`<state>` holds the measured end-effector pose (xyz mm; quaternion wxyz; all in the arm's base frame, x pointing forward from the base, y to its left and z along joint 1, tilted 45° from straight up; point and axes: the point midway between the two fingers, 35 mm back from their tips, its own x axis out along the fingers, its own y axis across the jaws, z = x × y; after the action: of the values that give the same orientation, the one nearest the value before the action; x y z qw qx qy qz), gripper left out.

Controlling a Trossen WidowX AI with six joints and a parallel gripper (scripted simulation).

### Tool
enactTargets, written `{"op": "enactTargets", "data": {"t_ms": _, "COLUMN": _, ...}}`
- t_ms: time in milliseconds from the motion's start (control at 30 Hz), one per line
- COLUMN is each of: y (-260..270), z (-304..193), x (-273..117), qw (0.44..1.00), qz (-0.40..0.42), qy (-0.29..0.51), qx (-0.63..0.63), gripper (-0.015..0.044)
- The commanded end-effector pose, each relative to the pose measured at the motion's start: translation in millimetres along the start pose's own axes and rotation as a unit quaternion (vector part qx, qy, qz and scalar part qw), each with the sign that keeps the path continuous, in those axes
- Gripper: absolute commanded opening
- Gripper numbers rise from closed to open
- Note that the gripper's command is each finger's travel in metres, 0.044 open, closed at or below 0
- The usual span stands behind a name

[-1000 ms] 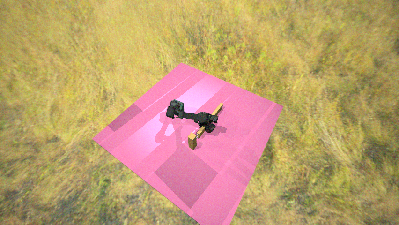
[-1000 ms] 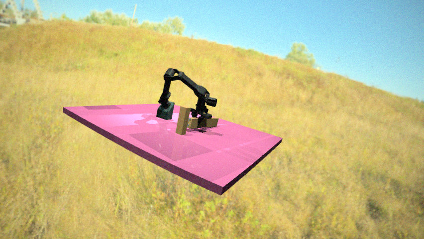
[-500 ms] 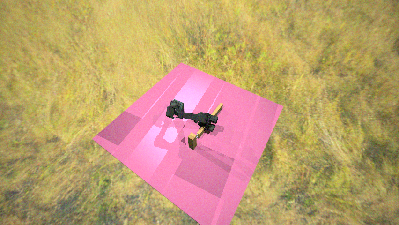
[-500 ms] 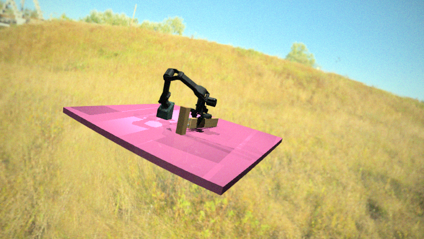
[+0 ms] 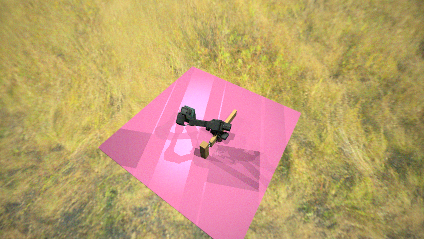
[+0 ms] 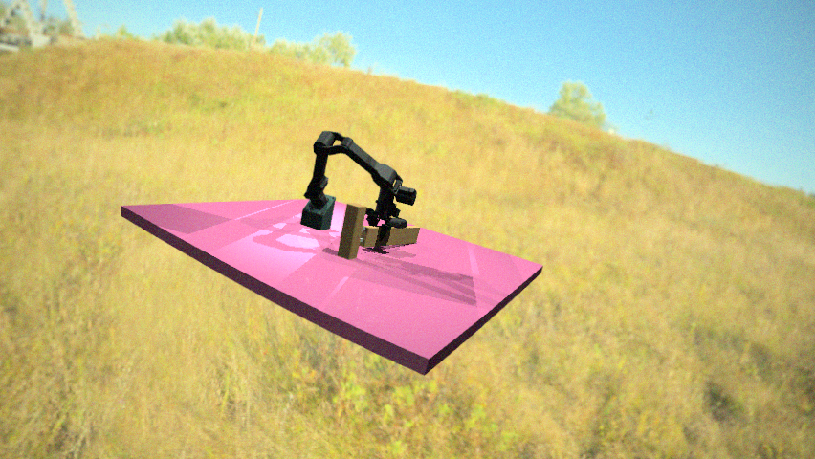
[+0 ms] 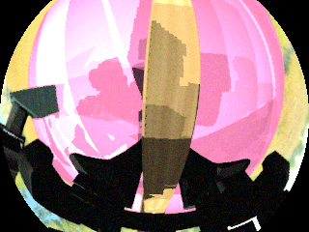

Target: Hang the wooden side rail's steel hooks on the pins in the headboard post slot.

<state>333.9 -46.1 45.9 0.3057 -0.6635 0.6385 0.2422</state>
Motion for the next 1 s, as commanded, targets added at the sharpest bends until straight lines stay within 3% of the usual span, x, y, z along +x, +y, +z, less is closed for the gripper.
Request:
{"op": "enactTargets", "data": {"t_ms": 0, "y": -2.0, "z": 0.2, "x": -3.9, "qw": 1.0, "qz": -0.006, "qy": -0.001, "qx": -0.002, "gripper": 0.0}}
{"op": "enactTargets", "data": {"t_ms": 967, "y": -1.2, "z": -2.9, "x": -3.7, "qw": 1.0, "qz": -0.006, "qy": -0.001, "qx": -0.002, "gripper": 0.0}}
